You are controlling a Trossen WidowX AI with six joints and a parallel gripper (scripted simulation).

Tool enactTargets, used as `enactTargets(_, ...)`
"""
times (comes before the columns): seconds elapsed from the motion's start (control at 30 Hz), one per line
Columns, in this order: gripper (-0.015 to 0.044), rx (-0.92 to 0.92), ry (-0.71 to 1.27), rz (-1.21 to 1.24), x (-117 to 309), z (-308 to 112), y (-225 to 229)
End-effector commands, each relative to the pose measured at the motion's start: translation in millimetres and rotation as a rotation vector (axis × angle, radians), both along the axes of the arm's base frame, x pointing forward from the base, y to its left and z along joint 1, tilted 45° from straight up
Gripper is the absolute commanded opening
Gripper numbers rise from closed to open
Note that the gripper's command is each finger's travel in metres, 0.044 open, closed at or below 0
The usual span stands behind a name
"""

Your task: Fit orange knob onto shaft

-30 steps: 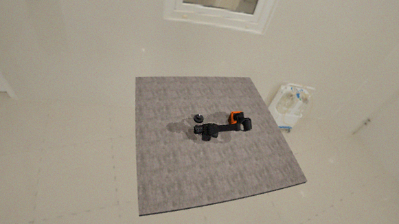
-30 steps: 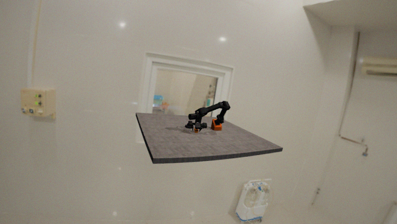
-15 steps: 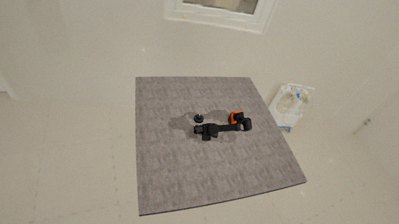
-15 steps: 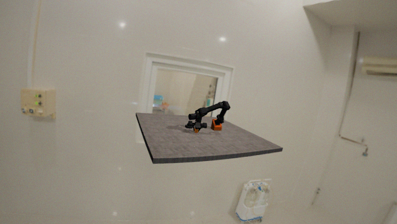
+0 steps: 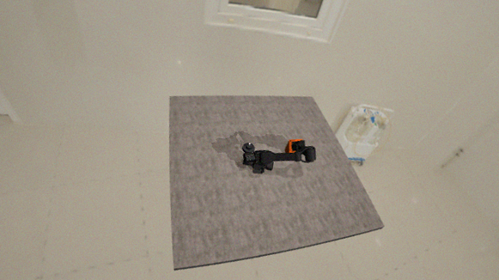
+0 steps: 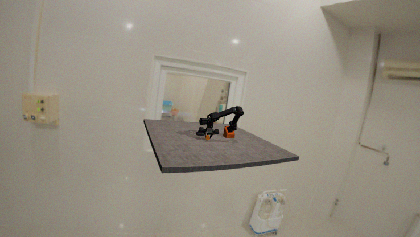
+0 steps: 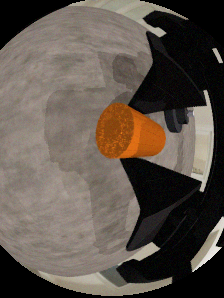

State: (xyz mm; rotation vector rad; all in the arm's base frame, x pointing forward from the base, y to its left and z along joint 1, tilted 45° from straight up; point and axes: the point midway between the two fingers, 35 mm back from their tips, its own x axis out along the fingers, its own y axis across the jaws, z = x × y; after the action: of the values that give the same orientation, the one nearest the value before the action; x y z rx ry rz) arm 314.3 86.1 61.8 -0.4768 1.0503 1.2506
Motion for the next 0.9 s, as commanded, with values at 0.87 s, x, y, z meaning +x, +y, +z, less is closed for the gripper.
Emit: enactTargets(0.87, 0.0179, 0.484, -0.159, -0.121, -12, -12, -29)
